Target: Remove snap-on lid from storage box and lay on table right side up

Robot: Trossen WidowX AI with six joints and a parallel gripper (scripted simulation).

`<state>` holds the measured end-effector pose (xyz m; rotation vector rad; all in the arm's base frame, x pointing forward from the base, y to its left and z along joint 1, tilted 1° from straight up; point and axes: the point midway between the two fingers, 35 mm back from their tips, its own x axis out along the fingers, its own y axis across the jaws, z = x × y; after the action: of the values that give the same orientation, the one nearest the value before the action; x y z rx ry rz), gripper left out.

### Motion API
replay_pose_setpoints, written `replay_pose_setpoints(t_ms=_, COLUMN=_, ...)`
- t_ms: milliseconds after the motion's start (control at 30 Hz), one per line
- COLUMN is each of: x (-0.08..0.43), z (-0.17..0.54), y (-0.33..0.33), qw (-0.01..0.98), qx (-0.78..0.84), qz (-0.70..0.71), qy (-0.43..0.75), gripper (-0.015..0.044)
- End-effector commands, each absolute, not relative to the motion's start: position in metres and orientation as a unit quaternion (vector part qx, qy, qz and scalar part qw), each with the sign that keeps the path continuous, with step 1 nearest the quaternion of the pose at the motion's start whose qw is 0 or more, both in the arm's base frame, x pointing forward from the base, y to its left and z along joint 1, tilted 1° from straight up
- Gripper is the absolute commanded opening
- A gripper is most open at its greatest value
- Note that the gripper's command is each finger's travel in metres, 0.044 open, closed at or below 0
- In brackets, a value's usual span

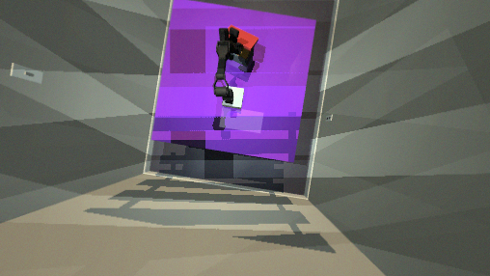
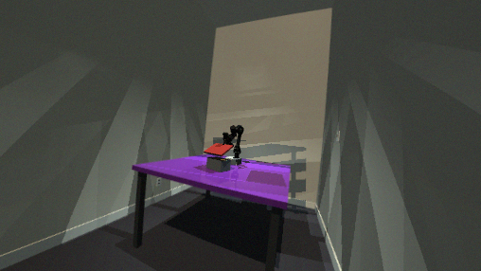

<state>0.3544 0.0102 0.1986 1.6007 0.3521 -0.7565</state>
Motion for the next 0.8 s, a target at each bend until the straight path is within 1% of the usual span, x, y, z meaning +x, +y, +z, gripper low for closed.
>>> replay_pose_setpoints(t_ms=0, x=0.355, z=0.2054, y=0.0103, qw=0.621, qx=0.699, qz=-0.321, qy=0.149, gripper=0.0)
replay_pose_setpoints(t_ms=767, x=0.3527, z=0.1986, y=0.0058, qw=0.621, qx=0.699, qz=-0.321, qy=0.149, gripper=0.0)
